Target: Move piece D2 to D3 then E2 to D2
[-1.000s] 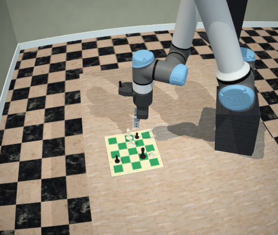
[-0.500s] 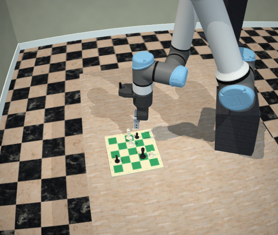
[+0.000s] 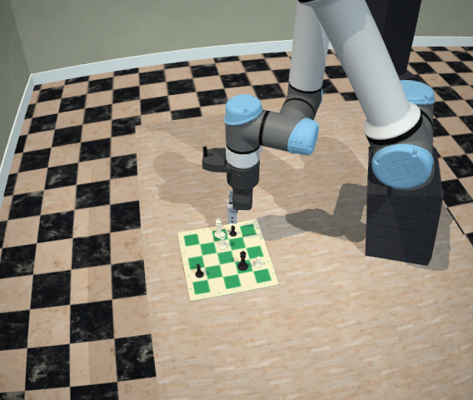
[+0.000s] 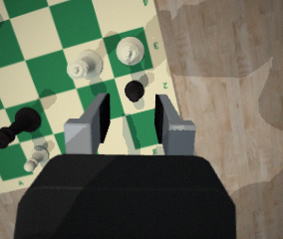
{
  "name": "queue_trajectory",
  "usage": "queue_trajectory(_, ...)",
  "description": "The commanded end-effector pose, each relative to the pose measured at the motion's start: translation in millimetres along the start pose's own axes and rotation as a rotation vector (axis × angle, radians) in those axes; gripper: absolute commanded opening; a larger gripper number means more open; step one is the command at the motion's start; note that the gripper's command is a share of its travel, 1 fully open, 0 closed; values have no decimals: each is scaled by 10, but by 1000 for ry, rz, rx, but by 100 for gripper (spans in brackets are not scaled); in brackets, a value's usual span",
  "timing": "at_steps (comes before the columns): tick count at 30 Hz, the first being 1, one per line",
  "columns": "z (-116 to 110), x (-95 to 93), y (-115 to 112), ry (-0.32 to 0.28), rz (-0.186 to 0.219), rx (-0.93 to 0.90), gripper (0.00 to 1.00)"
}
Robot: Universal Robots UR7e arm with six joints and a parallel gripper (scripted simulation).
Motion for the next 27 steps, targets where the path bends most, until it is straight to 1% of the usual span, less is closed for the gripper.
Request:
queue_trajectory(1,4,-92,2,2,0,0,68)
queue_trajectory(3,4,-92,2,2,0,0,68)
queue_trajectory(16,3,-244,4,2,0,0,68)
queue_trajectory(27,3,-274,5,2,0,0,68)
Point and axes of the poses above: the point where the finger pads meet when closed, its own x axis back along the fingers, its own y axis across the jaws, z = x × y, the point moved 8 cm from there along x, back along the fingers
